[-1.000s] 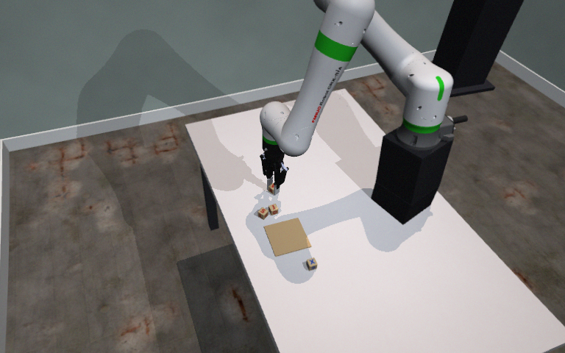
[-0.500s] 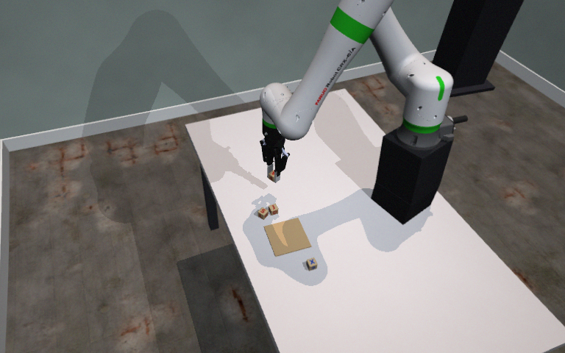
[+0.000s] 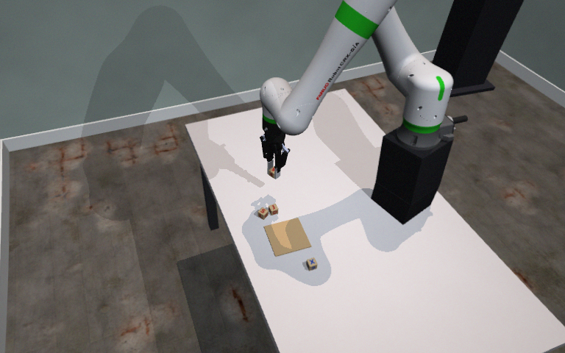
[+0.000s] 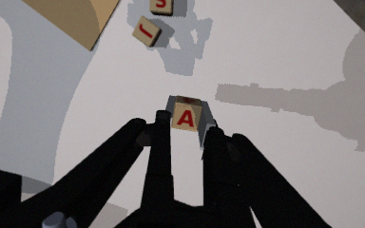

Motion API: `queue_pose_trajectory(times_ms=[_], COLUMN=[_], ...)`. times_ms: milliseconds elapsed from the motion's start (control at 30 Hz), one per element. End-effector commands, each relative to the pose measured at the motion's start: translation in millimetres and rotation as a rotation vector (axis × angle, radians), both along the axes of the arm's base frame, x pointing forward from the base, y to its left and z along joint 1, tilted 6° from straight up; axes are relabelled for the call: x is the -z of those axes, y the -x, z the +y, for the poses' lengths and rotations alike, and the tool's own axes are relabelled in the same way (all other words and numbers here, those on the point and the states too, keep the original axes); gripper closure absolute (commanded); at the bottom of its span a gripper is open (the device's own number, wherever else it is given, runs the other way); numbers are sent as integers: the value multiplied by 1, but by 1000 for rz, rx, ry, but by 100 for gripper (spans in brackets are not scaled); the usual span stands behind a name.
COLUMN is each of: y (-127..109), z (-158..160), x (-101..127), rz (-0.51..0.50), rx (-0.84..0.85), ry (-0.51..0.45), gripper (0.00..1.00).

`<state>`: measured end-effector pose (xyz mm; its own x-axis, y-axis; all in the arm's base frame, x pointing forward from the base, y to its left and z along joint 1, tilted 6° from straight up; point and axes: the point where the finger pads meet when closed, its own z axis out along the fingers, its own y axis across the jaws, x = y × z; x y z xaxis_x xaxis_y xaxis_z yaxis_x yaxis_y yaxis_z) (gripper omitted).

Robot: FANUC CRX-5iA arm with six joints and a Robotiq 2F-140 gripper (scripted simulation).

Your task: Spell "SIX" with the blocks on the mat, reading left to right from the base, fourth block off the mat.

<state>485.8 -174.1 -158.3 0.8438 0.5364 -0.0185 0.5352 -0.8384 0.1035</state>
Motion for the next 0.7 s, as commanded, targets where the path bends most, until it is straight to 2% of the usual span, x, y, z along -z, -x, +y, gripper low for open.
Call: queue_pose_trajectory(times_ms=[0, 233, 667], y=[0, 0, -1], z=[0, 0, -1], x=[0, 1, 7], rz=[-1, -11, -51], rx=[10, 104, 515], ry=[0, -4, -21], gripper=[84, 84, 84])
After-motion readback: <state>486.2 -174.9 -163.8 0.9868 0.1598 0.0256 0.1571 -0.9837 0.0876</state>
